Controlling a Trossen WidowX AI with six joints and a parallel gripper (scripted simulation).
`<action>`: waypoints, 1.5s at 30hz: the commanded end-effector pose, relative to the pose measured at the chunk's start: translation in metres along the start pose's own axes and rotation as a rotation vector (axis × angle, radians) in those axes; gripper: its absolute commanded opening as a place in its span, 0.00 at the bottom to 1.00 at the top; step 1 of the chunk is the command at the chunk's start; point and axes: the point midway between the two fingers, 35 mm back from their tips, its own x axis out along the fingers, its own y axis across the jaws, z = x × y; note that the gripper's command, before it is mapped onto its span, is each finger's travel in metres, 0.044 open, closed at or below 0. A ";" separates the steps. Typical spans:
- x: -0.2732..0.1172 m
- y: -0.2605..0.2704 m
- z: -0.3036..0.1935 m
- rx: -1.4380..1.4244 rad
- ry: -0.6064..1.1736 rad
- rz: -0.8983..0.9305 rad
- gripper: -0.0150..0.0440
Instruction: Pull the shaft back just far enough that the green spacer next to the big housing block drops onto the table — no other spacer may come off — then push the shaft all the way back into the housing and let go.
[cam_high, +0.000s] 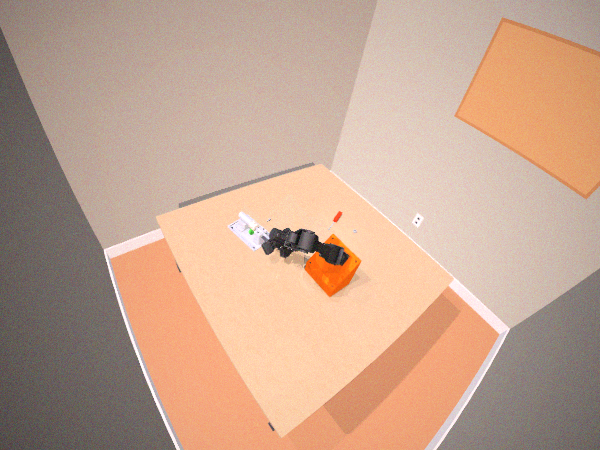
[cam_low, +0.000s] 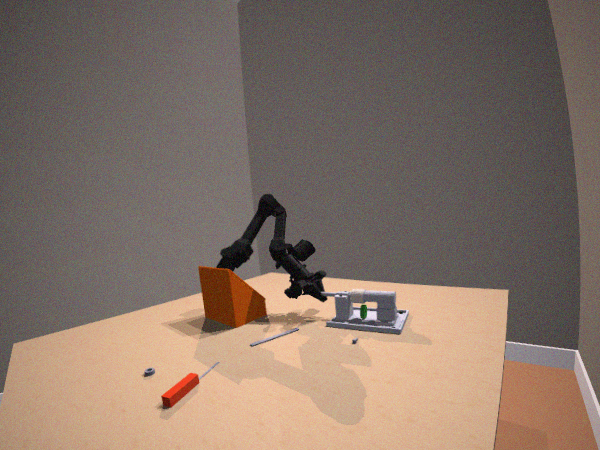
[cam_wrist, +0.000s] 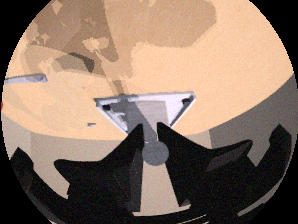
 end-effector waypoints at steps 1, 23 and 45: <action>0.001 -0.001 -0.002 -0.004 0.003 -0.001 0.25; 0.007 -0.001 -0.008 -0.004 0.003 -0.002 0.25; 0.013 -0.001 -0.014 -0.004 0.004 -0.002 0.25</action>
